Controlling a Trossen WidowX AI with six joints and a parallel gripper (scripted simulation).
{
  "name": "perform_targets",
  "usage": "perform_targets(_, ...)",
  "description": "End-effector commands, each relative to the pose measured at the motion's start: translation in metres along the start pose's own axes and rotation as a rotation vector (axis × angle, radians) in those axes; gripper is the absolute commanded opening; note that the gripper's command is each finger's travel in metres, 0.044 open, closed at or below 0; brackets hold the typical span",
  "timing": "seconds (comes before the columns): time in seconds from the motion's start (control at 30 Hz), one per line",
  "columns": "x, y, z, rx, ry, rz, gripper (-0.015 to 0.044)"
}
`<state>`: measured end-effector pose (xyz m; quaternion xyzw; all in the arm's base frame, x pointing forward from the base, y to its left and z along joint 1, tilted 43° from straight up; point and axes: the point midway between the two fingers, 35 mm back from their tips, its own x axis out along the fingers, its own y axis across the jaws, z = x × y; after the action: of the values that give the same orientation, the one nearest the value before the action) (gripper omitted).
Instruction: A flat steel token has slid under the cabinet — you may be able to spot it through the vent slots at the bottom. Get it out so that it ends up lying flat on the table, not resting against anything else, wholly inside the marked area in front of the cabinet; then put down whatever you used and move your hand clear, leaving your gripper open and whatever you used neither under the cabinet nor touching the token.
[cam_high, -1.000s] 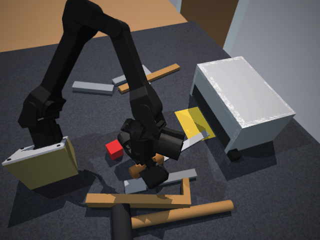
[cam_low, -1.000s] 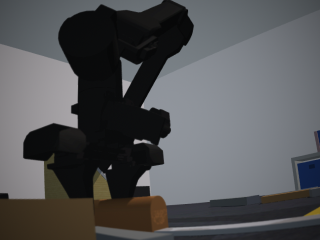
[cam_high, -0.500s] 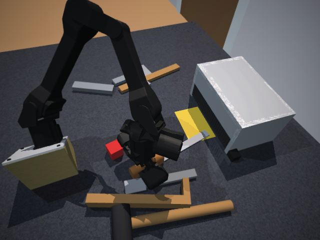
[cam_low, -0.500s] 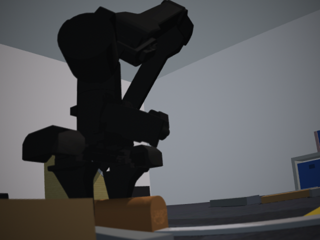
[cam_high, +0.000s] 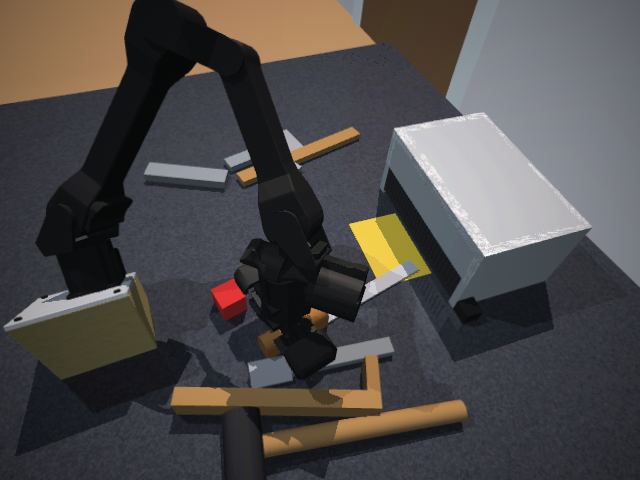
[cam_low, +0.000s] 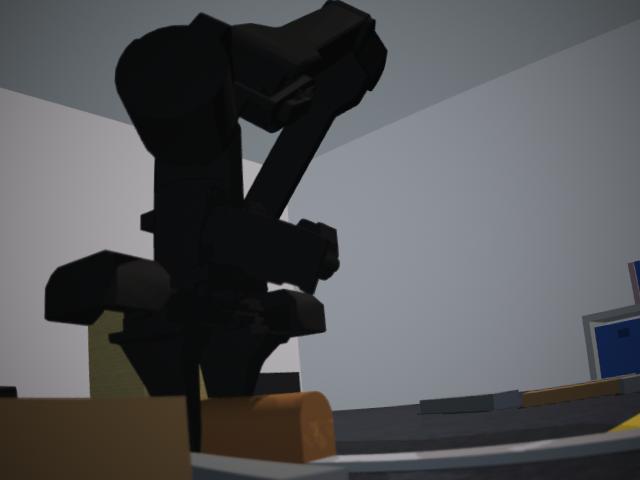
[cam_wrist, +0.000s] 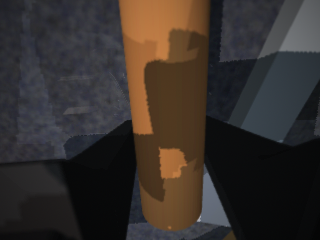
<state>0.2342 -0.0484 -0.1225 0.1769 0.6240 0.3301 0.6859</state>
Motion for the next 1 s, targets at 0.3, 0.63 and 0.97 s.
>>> perform_targets(0.3, 0.000, -0.001, 0.011, 0.002, 0.001, 0.000, 0.0000)
perform_targets(0.63, 0.000, -0.001, 0.026, 0.004, 0.002, 0.001, 0.0000)
perform_targets(0.97, 0.000, -0.001, 0.041, 0.005, 0.002, 0.002, 0.0000)
